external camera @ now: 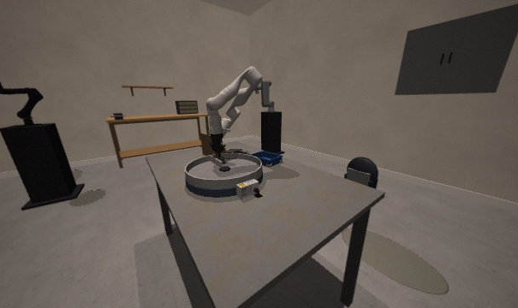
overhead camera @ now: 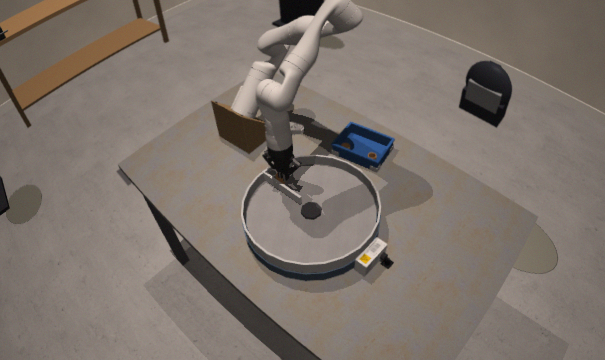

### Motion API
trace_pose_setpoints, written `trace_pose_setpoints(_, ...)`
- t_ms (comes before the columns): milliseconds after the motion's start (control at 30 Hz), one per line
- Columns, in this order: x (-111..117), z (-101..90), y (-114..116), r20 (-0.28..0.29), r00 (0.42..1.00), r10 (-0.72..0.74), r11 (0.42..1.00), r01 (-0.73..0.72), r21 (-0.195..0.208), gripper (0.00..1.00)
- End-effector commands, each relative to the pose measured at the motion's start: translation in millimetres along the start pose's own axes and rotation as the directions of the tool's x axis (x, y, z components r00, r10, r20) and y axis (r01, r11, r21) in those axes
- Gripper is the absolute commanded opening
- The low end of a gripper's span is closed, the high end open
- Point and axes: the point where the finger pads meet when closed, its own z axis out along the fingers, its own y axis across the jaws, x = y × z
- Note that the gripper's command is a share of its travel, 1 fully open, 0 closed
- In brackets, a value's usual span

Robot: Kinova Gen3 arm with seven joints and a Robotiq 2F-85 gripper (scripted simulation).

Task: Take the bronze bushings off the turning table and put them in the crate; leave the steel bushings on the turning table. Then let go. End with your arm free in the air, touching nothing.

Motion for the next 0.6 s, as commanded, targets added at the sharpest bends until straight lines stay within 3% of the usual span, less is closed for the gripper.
trace_pose_setpoints(0, -0.3, -0.9, 0.4, 0.001, 1.000, 0.000, 1.000, 0.000, -0.001, 0.00)
trace_pose_setpoints(567, -0.4, -8.4, 0.3, 0.002, 1.000, 0.000, 1.000, 0.000, -0.001, 0.00)
